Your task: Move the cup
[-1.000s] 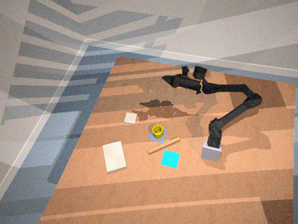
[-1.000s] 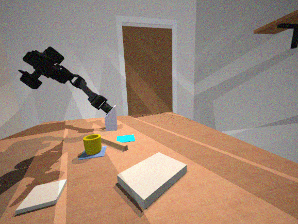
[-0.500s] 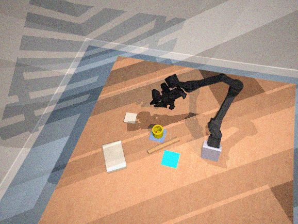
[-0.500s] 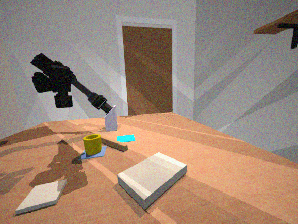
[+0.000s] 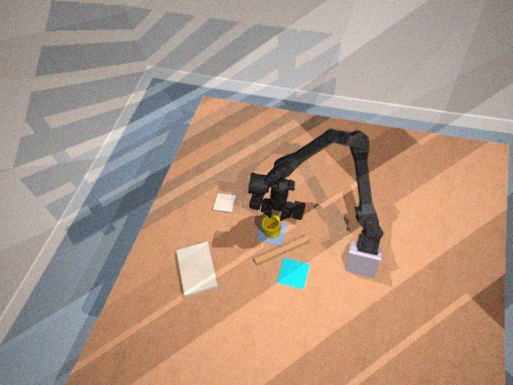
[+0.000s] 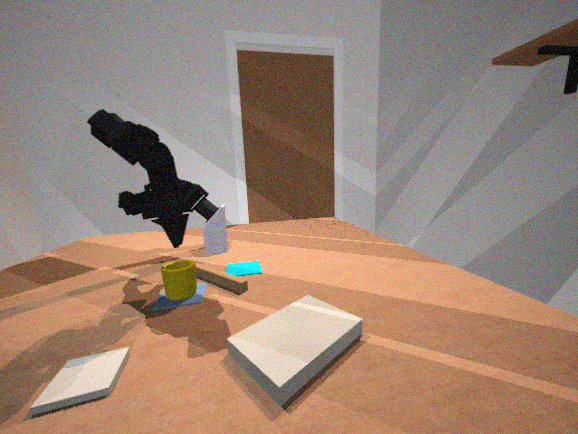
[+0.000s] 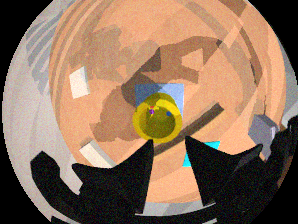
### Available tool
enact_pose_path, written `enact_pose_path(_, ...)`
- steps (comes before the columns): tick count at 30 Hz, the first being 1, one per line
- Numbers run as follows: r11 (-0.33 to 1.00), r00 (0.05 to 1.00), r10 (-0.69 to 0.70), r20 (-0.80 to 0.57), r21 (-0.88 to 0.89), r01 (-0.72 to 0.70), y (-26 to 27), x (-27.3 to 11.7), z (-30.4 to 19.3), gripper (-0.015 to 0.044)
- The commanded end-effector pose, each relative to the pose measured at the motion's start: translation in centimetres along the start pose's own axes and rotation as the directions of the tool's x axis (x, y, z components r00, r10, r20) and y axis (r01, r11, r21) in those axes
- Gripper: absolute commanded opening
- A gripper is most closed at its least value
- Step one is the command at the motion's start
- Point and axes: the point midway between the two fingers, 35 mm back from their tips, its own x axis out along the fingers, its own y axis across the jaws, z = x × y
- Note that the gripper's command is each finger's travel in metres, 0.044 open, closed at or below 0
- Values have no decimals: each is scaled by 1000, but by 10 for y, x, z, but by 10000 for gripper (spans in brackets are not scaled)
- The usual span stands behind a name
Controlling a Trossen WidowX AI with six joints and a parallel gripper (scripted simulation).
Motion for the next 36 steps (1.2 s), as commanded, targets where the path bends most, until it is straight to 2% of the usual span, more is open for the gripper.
enact_pose_path(1, 993, 989, -107, 100, 52, 102, -9, 13, -5, 167)
enact_pose_path(10, 993, 989, -107, 100, 52, 102, -12, 15, -2, 167)
enact_pose_path(36, 993, 989, -106, 100, 52, 102, -14, 57, 1, 167)
